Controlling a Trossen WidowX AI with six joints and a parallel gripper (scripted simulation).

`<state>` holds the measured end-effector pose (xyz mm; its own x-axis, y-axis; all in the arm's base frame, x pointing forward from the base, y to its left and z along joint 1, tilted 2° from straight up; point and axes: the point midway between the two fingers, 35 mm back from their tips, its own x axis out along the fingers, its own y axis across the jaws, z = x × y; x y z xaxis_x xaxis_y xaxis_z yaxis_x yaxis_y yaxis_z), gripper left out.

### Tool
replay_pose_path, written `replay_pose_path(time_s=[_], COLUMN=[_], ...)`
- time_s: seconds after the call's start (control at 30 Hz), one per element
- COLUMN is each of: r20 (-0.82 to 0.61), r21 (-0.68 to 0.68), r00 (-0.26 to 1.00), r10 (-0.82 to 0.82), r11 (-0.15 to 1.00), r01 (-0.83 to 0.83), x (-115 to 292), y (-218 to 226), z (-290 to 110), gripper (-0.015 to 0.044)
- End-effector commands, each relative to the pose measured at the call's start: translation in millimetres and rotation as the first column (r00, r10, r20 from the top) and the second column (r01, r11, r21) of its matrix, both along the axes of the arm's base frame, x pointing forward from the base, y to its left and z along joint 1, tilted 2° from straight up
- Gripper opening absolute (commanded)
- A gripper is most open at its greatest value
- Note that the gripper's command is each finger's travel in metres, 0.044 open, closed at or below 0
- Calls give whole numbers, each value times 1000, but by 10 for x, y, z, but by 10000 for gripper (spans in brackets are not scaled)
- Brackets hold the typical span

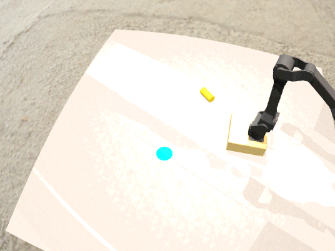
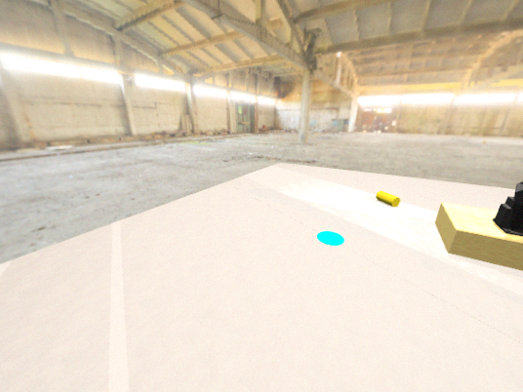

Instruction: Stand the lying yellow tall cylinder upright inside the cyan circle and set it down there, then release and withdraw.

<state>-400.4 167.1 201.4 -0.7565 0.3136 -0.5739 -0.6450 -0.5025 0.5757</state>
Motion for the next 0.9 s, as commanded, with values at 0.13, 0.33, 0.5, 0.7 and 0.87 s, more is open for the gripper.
replay_pose_path(time_s=[0.13, 0.33, 0.5, 0.7, 0.87], r20=[36, 99, 152, 214, 264], r21=[21, 53, 60, 58, 54], r00=[995, 963, 912, 823, 730], r10=[-93, -249, -381, -526, -630], r11=[996, 968, 925, 848, 766], r01=[92, 245, 376, 527, 641], x=[243, 770, 1302, 2032, 2692], y=[438, 1107, 1584, 2023, 2266], z=[-35, -94, -164, -252, -322], gripper=[309, 309, 309, 309, 309])
